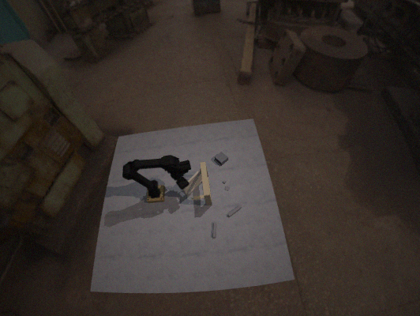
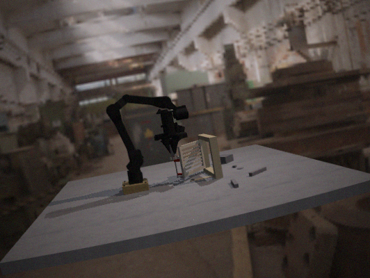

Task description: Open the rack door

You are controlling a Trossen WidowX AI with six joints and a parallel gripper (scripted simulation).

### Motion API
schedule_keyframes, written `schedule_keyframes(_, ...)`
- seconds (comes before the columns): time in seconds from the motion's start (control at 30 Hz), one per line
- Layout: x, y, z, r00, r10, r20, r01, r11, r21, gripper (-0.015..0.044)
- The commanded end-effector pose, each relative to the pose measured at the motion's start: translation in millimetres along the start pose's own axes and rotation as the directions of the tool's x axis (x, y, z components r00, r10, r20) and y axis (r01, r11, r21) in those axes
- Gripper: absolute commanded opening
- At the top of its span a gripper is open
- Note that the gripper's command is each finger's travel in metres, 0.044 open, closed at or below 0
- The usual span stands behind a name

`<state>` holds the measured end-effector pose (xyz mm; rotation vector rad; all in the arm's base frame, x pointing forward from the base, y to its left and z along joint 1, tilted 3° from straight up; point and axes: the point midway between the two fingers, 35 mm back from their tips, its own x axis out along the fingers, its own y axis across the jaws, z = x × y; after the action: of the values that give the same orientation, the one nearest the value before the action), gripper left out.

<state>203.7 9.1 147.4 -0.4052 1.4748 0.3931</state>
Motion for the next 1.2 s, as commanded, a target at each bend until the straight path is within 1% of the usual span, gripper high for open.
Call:
schedule_keyframes(0.0,-0.2,6.7,2.1,1.0,-0.008,0.009,0.007,0.998,0.058,0.0014)
schedule_keyframes(0.57,0.0,37.9,11.4,1.0,-0.004,0.01,0.001,0.967,0.255,0.0014)
schedule_keyframes(1.17,-0.2,68.4,27.7,1.0,0.0,0.012,-0.005,0.891,0.453,0.0014)
